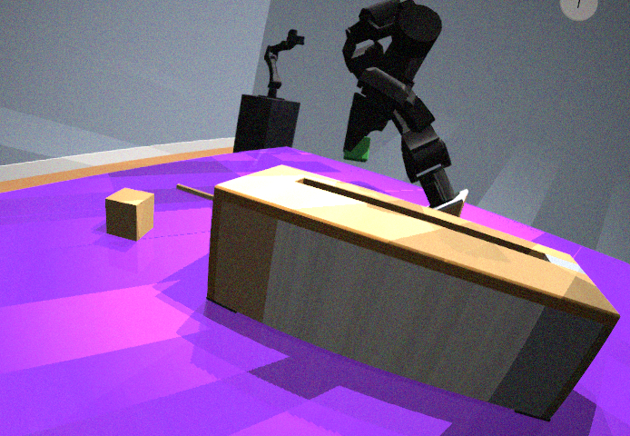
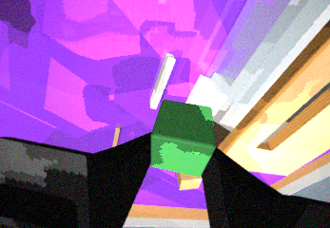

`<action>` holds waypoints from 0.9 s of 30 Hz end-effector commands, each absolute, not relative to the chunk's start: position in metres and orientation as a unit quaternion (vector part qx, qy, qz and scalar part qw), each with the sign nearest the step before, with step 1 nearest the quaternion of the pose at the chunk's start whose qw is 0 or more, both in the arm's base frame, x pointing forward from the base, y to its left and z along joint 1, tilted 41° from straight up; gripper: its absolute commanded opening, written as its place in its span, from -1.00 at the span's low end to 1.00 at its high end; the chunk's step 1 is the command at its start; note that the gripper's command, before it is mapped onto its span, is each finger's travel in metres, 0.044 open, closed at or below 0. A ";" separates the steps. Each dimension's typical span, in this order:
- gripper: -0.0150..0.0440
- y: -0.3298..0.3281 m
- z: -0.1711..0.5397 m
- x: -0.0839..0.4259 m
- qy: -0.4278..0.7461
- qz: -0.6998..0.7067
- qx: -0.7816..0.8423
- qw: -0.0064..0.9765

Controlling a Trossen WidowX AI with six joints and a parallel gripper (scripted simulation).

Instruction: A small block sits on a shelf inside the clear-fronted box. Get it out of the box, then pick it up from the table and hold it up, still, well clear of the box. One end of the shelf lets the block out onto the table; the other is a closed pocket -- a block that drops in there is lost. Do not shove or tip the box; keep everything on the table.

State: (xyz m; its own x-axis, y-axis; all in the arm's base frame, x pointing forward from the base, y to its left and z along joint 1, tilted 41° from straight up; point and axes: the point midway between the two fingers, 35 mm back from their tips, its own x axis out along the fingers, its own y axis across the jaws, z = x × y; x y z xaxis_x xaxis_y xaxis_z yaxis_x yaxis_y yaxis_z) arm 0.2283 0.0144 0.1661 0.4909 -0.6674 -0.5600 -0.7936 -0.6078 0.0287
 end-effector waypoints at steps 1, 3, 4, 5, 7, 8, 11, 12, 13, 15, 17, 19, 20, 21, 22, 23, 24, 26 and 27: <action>-0.49 0.017 0.170 0.228 0.405 0.290 -0.866 0.055; -0.49 0.018 0.172 0.228 0.392 0.303 -0.869 0.018; -0.49 0.019 0.172 0.227 0.385 0.309 -0.869 -0.001; -0.49 0.019 0.173 0.227 0.378 0.316 -0.870 -0.020; -0.49 0.020 0.174 0.226 0.365 0.327 -0.870 -0.058; -0.49 0.021 0.175 0.226 0.358 0.333 -0.869 -0.076; -0.49 0.023 0.177 0.225 0.336 0.349 -0.865 -0.133; -0.49 0.023 0.178 0.225 0.329 0.354 -0.862 -0.152; -0.49 0.024 0.179 0.224 0.321 0.359 -0.860 -0.170; -0.49 0.024 0.180 0.224 0.311 0.365 -0.856 -0.195; -0.49 0.024 0.180 0.224 0.310 0.366 -0.855 -0.198; -0.49 0.024 0.180 0.224 0.310 0.366 -0.855 -0.198; -0.49 0.024 0.180 0.224 0.310 0.366 -0.855 -0.198; -0.49 0.024 0.180 0.224 0.310 0.366 -0.855 -0.198; -0.49 0.024 0.180 0.224 0.310 0.366 -0.855 -0.198; -0.49 0.024 0.180 0.224 0.310 0.366 -0.855 -0.198; -0.49 0.024 0.180 0.224 0.310 0.366 -0.855 -0.198; -0.49 0.024 0.180 0.224 0.310 0.366 -0.855 -0.198; -0.49 0.024 0.180 0.224 0.310 0.366 -0.855 -0.198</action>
State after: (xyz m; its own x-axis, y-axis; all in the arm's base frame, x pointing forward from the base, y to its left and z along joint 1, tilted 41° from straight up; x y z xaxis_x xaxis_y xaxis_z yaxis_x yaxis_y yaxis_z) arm 0.2230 0.0241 0.1782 0.5374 -0.6744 -0.5063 -0.3871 -0.7307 0.5624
